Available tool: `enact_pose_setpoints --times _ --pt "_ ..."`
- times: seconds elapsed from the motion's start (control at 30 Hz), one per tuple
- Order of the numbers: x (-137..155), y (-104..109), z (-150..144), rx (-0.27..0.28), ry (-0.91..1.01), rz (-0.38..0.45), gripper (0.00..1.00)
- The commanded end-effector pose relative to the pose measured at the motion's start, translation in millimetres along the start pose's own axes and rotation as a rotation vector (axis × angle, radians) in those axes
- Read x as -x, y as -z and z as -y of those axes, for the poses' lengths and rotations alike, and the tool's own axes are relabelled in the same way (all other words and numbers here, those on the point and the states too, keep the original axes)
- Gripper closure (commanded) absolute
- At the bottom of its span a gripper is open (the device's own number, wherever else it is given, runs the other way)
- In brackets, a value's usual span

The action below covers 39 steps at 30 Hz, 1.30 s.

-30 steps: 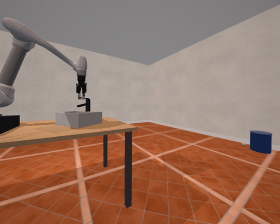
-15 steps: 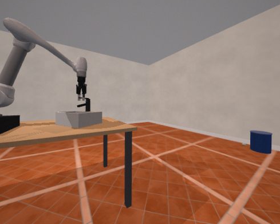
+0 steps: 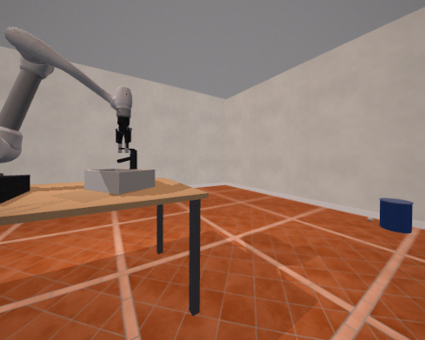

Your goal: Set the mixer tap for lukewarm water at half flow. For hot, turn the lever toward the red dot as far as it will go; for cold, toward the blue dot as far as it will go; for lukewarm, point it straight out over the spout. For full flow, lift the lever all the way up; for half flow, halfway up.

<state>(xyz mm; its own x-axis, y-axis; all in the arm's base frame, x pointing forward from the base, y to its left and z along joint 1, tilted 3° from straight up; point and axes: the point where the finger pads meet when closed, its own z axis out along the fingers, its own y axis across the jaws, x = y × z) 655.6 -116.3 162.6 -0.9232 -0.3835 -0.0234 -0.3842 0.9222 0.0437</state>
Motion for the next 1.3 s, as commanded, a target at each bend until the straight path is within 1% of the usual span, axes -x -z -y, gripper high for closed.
enact_pose_setpoints --times 0.0,0.87,0.9,1.27 --pt "0.0 0.1 0.0 0.0 0.0 0.0 0.62" --pt "0.0 0.1 0.0 0.0 0.0 0.0 0.62" --pt "0.0 0.1 0.0 0.0 0.0 0.0 1.0" --pt "0.0 0.1 0.0 0.0 0.0 0.0 1.0"
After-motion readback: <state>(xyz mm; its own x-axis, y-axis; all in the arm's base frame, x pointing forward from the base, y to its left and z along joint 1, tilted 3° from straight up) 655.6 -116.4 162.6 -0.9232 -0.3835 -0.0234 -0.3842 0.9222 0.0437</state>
